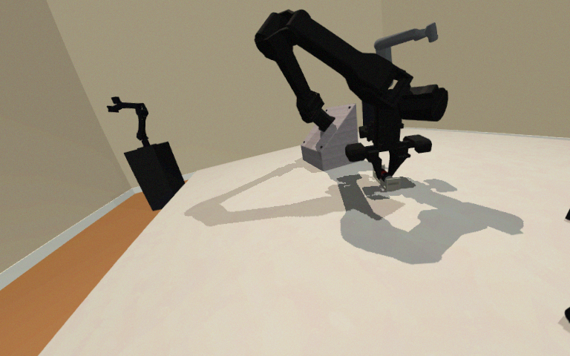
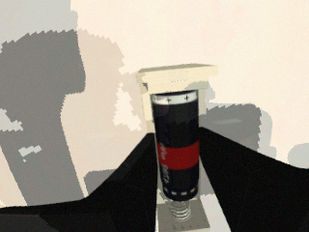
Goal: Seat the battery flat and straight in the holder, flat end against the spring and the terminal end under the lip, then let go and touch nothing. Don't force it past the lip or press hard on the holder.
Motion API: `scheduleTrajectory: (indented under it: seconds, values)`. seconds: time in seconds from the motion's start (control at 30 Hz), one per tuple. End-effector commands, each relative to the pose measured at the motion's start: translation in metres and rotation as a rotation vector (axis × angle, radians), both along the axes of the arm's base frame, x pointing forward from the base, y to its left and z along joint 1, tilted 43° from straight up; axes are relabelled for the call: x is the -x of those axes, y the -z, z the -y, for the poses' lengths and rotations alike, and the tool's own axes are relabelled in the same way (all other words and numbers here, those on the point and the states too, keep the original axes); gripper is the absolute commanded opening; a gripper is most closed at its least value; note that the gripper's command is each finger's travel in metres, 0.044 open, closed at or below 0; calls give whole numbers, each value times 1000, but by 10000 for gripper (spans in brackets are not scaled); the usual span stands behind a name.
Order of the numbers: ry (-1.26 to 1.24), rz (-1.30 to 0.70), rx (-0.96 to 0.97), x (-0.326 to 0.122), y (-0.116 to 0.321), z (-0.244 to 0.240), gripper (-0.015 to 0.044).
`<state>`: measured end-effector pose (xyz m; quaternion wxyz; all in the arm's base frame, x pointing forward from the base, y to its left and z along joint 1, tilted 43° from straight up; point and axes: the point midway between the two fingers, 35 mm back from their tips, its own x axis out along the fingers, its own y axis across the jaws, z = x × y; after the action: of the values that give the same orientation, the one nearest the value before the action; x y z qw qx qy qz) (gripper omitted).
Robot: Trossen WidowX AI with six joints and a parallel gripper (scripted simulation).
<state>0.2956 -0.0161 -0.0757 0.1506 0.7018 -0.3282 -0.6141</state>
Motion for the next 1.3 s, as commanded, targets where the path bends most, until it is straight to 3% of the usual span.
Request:
scheduleTrajectory:
  seconds: [0.0,0.53,0.87,1.27]
  values:
    - [3,3,-1,0,0,0,173]
    - [0,-1,0,2,-11,-10,173]
    - [0,-1,-4,13,-65,-59,436]
    - [0,-1,-4,13,-64,-61,440]
